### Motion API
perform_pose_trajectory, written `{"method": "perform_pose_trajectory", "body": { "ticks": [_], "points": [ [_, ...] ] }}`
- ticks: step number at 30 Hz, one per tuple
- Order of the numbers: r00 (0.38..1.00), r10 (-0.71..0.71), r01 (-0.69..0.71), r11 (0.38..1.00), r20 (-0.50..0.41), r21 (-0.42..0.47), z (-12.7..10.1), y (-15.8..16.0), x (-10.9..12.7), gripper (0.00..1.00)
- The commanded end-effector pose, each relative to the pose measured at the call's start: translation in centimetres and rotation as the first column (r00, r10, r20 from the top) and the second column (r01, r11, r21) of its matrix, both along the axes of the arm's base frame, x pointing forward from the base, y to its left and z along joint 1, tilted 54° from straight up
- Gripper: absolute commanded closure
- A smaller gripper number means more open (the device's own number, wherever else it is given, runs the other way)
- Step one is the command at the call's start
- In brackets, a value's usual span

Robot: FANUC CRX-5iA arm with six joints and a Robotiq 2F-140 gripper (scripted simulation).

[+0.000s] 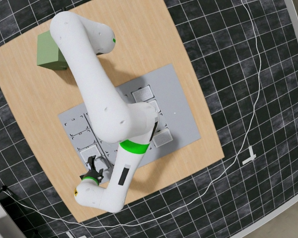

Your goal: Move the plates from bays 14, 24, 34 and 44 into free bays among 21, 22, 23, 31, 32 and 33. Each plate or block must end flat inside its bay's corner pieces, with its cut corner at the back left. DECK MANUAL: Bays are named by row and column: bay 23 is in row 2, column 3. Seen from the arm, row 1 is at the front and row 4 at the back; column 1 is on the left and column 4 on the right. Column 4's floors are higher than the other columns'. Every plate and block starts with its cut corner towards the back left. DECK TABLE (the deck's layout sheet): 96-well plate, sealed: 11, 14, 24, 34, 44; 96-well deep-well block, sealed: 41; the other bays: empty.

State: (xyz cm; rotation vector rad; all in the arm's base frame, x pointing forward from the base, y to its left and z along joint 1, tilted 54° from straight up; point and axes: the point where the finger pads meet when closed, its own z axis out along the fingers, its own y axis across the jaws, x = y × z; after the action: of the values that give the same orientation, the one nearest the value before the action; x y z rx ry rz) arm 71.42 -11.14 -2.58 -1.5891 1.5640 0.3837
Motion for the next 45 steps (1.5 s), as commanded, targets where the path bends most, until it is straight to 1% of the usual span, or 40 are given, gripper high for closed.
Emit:
{"method": "perform_pose_trajectory", "body": {
  "ticks": [1,13,22,45],
  "points": [
    [1.000,0.000,0.000,1.000,0.000,-0.001,0.0,-0.5,0.6,0.30],
    [1.000,0.000,0.000,1.000,0.000,-0.001,-0.8,-2.9,4.4,0.30],
    [1.000,0.000,0.000,1.000,0.000,-0.001,-0.8,-2.9,4.4,0.30],
    [1.000,0.000,0.000,1.000,0.000,-0.001,-2.4,-0.8,5.4,0.30]
  ]
}}
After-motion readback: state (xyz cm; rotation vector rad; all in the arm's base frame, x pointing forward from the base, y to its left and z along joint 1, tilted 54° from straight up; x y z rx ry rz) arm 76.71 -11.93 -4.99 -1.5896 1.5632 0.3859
